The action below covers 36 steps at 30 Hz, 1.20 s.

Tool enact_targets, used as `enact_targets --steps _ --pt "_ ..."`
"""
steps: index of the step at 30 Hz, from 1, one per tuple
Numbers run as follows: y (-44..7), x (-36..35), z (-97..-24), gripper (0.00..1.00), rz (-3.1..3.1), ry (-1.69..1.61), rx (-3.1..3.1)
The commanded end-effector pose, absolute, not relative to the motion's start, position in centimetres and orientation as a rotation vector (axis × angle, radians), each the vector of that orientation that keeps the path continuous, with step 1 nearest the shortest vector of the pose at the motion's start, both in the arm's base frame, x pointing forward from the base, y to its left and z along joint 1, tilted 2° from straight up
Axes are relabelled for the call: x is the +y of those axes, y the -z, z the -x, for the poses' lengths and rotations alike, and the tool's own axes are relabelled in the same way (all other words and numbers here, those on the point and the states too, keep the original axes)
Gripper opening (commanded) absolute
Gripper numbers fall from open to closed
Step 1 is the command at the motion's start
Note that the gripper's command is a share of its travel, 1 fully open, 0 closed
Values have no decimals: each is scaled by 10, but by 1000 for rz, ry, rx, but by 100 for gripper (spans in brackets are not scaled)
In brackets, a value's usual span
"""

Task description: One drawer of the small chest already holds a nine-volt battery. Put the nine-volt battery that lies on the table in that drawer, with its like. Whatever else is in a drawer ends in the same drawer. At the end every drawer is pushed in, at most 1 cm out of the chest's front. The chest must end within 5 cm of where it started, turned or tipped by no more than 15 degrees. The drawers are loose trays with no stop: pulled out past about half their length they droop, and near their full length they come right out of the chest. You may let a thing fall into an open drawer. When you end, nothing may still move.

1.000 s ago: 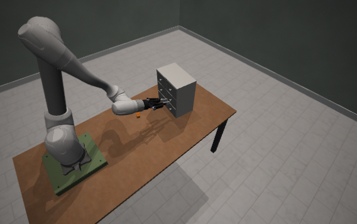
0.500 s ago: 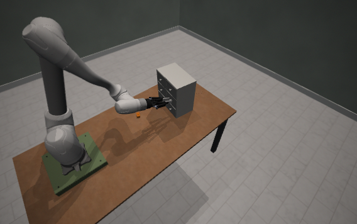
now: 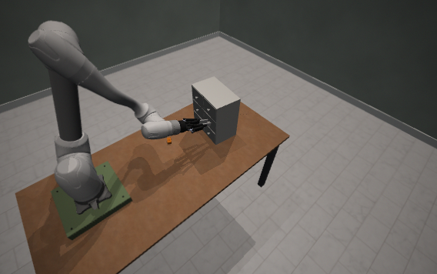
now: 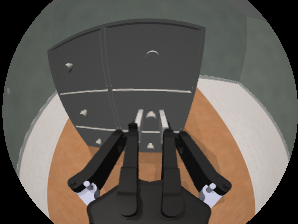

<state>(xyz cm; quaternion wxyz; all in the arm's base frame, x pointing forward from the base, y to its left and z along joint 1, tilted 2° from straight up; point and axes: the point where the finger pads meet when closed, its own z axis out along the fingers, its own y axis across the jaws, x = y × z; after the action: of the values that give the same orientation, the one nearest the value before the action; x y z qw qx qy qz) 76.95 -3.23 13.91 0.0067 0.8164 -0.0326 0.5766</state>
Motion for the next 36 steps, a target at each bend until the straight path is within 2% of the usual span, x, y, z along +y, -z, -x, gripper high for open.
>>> enact_targets --steps 1,14,15,36 --pt "-139 -32 -770 20 -2554 -1804 -102" --pt "-139 -32 -770 20 -2554 -1804 -102" --pt "-139 -32 -770 8 -2554 -1804 -102" --pt "-139 -32 -770 8 -2554 -1804 -102"
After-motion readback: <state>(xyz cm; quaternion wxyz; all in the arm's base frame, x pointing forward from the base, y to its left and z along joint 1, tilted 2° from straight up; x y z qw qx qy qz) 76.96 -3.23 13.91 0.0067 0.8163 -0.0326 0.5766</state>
